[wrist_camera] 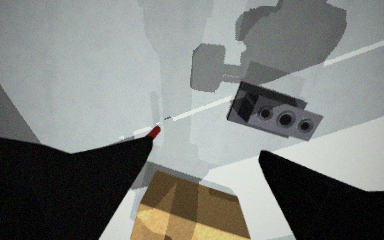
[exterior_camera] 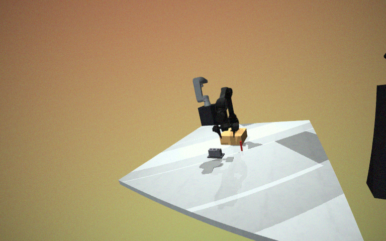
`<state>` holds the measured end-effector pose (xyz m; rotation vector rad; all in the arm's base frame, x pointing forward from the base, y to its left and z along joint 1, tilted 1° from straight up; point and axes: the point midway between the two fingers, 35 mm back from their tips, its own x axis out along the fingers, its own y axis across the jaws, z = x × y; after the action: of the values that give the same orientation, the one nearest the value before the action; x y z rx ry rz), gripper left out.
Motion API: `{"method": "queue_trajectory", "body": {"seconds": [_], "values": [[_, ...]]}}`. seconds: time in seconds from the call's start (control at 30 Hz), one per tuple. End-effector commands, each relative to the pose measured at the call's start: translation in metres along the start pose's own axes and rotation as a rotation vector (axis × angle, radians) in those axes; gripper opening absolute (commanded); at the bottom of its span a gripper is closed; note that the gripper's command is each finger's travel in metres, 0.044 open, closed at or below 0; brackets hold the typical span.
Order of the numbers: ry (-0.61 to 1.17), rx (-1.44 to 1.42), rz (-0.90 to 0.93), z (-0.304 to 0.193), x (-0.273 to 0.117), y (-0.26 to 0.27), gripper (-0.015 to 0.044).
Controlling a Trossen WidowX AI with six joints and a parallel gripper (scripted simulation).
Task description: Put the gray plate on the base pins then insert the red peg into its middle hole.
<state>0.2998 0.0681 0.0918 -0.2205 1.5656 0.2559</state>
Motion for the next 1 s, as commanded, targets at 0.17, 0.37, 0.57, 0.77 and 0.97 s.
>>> {"method": "queue_trajectory", "body": {"seconds": [0.17,0.37,0.57,0.77,0.97], "values": [[-0.03,0.915,0.017,-0.031,-0.005,0.063,0.044],[-0.026,1.201,0.023,-0.042,-0.003,0.079,0.044],[-0.025,1.34,0.025,-0.046,-0.003,0.084,0.044],[-0.024,1.34,0.025,-0.05,-0.003,0.084,0.044],[-0.024,1.34,0.025,-0.05,-0.003,0.085,0.044]]}}
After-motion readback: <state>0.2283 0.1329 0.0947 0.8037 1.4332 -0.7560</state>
